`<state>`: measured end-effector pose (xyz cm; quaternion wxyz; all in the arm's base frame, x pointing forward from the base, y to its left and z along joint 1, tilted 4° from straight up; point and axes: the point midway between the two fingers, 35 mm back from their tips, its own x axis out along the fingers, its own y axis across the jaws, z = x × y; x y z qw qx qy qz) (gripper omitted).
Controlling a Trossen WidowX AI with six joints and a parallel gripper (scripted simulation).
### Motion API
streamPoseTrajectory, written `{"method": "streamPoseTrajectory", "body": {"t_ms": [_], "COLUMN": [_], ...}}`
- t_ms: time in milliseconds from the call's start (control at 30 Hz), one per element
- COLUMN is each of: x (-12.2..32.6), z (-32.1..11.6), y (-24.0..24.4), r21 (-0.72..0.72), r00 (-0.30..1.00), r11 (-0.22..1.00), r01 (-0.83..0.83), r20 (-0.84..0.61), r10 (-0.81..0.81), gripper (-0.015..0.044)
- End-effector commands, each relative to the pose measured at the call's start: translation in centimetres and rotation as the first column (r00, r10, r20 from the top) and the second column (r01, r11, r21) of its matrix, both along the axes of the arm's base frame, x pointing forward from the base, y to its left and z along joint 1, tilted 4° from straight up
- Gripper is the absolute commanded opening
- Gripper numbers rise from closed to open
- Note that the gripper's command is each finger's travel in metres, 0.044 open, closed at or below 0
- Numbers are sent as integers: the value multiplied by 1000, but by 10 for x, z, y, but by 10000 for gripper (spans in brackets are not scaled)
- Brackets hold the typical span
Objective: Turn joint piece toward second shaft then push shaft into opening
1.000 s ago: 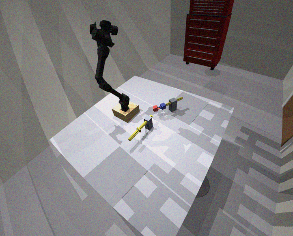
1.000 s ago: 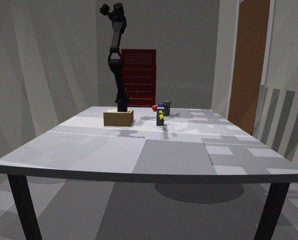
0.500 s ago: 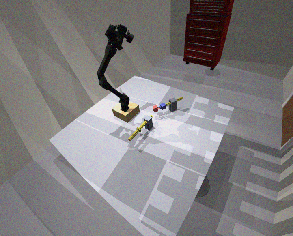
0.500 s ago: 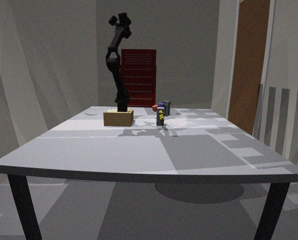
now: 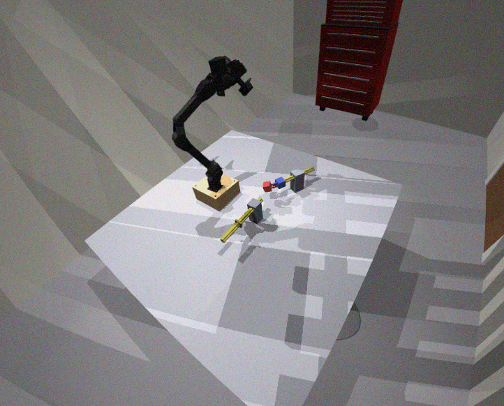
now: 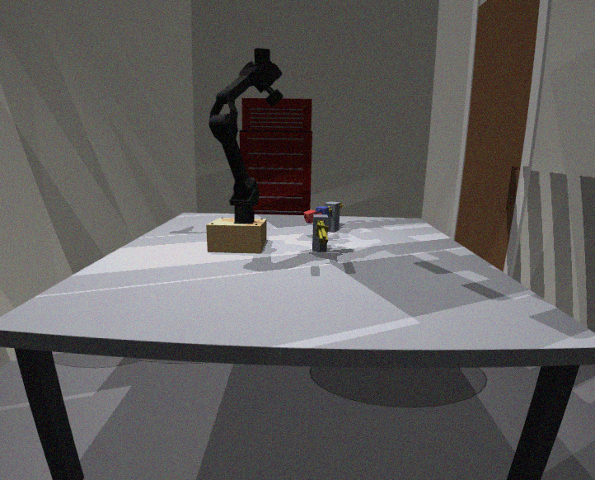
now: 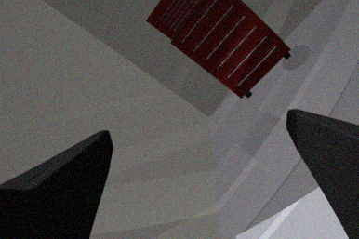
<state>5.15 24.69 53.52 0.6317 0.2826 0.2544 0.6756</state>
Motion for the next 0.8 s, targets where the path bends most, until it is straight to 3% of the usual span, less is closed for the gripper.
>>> {"method": "streamPoseTrajectory", "body": {"t_ms": [0,367,767], "x": [26,92,141], "z": [-33,-126,-230], "y": [12,15,-18], "r21": [-103,-389,-684], "r00": [996,943,838], "r11": [991,883,644], "r01": [83,264,342], "r20": [-33,-89,-87], "r10": [-87,-321,-538], "gripper": [440,440,440]}}
